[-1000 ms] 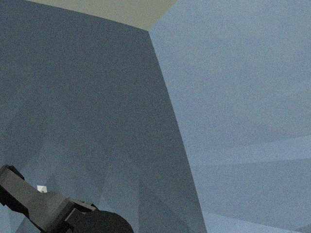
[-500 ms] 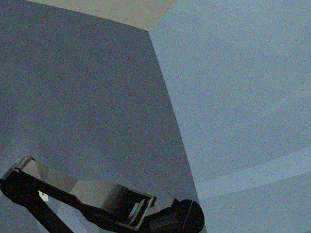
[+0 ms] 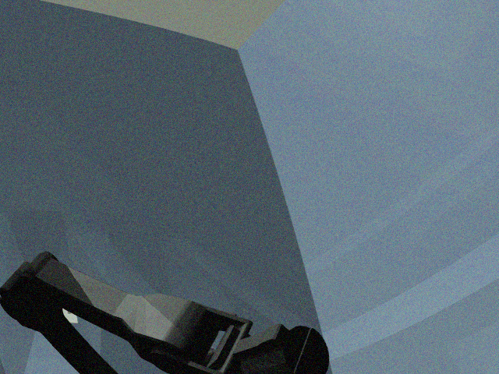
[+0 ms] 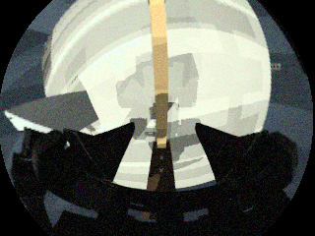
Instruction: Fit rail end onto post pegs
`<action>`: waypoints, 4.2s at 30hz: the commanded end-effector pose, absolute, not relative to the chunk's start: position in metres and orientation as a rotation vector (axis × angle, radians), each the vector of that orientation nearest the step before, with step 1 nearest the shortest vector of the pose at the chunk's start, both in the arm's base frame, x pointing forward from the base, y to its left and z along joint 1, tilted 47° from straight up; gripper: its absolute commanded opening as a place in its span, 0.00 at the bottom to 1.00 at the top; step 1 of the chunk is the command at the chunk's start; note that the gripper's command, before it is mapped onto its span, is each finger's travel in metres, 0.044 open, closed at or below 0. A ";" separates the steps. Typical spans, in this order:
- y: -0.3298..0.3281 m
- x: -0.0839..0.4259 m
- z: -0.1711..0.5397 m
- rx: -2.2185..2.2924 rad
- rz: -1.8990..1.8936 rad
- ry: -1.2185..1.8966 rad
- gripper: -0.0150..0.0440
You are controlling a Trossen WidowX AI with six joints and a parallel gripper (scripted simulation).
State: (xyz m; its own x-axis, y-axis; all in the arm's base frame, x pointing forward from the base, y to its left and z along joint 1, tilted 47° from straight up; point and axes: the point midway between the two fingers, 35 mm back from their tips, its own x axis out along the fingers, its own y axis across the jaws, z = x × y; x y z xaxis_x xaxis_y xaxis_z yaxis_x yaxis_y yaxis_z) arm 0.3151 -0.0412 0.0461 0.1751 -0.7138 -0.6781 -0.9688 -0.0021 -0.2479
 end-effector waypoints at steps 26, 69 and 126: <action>-0.075 0.320 0.011 -1.777 0.493 1.605 1.00; -0.087 0.321 0.001 -1.780 0.490 1.607 0.25; -0.068 0.321 0.021 -1.779 0.491 1.606 0.25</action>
